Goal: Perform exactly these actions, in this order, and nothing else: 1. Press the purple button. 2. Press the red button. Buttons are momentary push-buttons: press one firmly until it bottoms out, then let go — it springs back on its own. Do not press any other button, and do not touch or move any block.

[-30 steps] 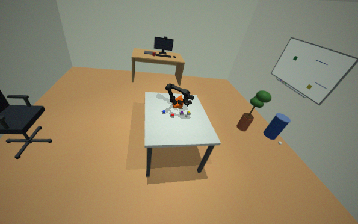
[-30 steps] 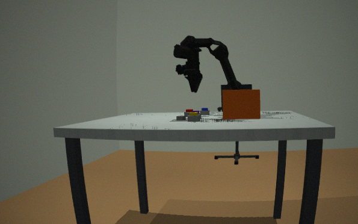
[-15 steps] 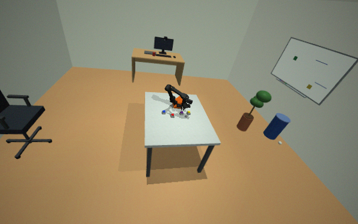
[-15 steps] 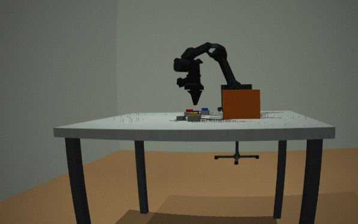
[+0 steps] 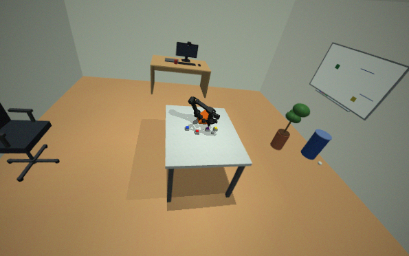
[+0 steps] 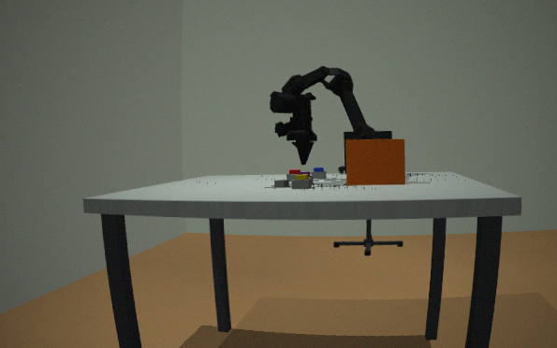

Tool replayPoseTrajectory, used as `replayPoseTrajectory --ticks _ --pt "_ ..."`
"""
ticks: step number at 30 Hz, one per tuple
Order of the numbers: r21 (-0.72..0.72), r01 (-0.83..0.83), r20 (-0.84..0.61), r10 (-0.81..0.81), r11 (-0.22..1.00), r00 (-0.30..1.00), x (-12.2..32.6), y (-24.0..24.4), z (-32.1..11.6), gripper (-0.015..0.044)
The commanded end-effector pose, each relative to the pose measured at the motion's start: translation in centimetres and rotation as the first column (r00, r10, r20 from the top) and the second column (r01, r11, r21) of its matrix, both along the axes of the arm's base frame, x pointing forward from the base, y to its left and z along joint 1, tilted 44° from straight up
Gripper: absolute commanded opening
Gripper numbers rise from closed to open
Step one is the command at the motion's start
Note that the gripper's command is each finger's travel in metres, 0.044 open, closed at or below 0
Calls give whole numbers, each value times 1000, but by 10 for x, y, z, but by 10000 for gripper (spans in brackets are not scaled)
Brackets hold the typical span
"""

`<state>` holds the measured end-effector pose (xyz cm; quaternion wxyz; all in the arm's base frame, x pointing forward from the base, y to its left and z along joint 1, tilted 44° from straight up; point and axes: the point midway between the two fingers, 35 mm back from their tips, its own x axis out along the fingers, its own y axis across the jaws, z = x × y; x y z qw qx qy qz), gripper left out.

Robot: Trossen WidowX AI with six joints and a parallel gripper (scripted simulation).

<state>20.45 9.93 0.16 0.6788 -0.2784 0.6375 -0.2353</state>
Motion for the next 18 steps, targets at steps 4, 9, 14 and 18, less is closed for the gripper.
replayPoseTrajectory --ticks 4,9,14,18 --pt "-6 -4 -2 4 1000 1000 1 -9 -8 20" --pt "-7 -4 -2 4 1000 1000 2 -14 -14 20" --pt "-7 -4 -1 4 1000 1000 2 -20 -20 20" --pt "-8 -4 -1 4 1000 1000 2 -23 -22 20"
